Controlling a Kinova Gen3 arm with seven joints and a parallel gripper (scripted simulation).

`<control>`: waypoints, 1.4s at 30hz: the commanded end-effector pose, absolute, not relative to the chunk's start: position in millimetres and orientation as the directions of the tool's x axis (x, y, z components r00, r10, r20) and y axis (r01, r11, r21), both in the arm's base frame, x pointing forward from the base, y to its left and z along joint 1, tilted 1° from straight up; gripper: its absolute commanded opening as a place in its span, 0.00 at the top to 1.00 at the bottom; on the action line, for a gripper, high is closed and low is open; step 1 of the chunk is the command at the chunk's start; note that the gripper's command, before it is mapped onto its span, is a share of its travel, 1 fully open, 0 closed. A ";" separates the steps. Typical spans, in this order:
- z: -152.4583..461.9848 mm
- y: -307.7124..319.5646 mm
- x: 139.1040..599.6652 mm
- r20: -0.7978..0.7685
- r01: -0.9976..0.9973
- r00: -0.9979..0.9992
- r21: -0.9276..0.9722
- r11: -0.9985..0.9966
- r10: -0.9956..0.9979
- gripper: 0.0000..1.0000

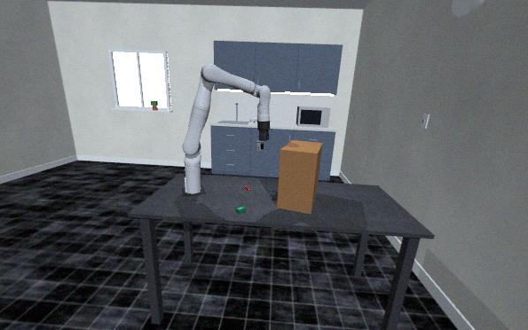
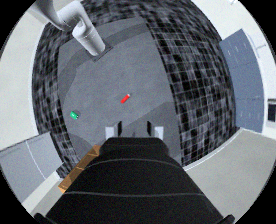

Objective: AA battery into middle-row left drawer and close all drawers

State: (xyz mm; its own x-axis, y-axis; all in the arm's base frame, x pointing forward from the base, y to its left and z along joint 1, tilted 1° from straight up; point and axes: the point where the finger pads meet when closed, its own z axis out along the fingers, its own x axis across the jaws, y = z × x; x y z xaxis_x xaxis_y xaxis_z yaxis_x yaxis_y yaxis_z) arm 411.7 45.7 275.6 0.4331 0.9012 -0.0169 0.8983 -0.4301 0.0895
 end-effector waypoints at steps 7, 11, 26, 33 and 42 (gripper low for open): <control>268.1 43.0 416.7 -0.017 0.883 0.434 0.208 -0.422 0.901 0.00; 263.0 41.7 420.4 -0.015 0.869 0.432 0.276 -0.412 0.902 0.00; 245.0 34.5 432.7 -0.015 0.789 0.434 0.490 -0.371 0.901 0.00; 239.1 33.7 436.2 -0.013 0.756 0.430 0.552 -0.353 0.903 0.00; 226.8 33.1 441.4 -0.012 0.699 0.425 0.639 -0.320 0.905 0.00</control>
